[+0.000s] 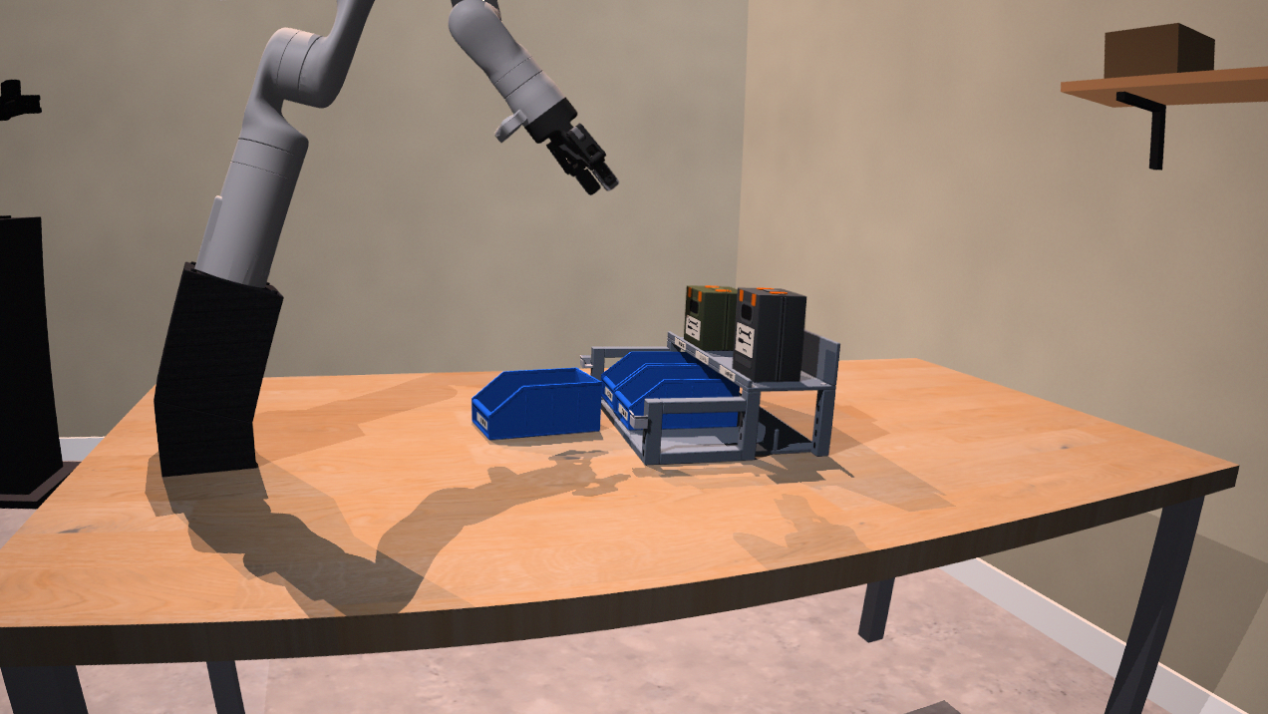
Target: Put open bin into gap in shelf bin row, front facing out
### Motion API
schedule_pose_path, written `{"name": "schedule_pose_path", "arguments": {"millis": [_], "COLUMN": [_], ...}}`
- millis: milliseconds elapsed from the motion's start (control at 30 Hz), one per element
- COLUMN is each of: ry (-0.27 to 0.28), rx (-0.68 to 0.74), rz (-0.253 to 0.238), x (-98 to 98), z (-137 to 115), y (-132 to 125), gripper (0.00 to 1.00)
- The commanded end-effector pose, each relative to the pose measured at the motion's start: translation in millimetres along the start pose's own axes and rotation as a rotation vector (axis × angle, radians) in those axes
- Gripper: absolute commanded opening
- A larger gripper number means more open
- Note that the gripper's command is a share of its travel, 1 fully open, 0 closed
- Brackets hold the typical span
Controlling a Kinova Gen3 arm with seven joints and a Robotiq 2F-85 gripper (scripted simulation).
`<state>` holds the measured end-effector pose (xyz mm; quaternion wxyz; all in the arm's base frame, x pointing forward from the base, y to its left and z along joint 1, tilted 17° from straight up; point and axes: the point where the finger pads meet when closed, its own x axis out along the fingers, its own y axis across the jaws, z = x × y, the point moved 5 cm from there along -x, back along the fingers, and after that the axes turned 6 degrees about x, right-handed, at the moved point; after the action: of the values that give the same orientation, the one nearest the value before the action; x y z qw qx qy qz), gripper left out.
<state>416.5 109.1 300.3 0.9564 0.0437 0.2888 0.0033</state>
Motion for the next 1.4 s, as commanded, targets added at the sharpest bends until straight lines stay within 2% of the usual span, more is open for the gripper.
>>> {"name": "schedule_pose_path", "arguments": {"millis": [0, 1367], "ry": [-0.001, -0.001], "rx": [0.001, 0.001], "rz": [0.0, 0.0], "x": [0.0, 0.3], "z": [0.3, 0.0], "y": [-0.5, -4.1], "gripper": [1.0, 1.0]}}
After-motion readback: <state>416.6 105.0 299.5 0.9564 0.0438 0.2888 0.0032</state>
